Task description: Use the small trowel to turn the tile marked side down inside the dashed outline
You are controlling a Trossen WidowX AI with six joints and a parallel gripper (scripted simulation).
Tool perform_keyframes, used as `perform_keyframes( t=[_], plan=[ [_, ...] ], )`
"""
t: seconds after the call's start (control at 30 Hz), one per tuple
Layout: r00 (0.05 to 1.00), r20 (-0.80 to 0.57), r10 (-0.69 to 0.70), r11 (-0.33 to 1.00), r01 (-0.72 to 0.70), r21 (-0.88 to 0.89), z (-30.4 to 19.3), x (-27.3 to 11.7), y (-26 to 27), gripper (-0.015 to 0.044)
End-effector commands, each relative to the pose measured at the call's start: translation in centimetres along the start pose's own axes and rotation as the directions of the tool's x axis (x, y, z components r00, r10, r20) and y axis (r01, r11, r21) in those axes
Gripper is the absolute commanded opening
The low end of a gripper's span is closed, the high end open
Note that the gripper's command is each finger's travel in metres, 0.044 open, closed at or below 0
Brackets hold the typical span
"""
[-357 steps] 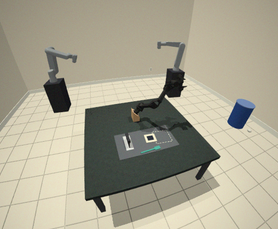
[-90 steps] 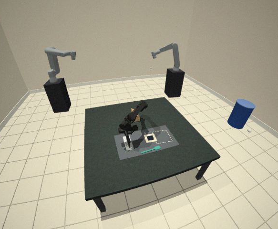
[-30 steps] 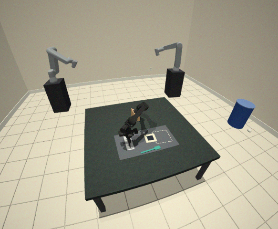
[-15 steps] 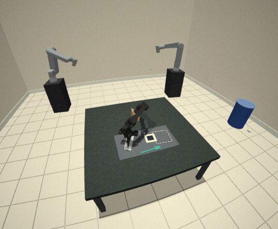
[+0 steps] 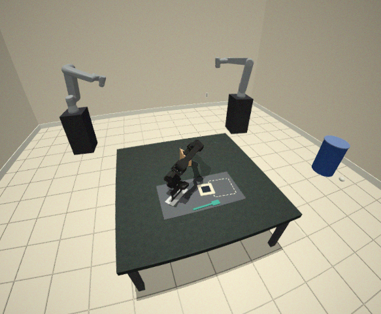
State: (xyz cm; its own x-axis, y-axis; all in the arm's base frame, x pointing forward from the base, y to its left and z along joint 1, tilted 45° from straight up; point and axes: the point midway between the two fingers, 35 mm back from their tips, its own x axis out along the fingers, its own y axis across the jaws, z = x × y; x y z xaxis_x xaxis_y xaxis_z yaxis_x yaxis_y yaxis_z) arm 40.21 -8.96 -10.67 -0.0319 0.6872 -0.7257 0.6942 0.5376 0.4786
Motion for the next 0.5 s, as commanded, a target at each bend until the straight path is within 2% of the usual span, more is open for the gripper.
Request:
perform_keyframes(
  t=[0.0,0.23,0.47],
  plan=[
    [1.000,-0.005,0.001,0.991,0.000,0.131,-0.07,0.12,-0.01,0.0130],
    [1.000,-0.005,0.001,0.949,0.001,0.316,-0.07,0.12,-0.01,0.0130],
    [1.000,-0.005,0.001,0.947,0.001,0.320,-0.07,0.12,-0.01,0.0130]
  ],
)
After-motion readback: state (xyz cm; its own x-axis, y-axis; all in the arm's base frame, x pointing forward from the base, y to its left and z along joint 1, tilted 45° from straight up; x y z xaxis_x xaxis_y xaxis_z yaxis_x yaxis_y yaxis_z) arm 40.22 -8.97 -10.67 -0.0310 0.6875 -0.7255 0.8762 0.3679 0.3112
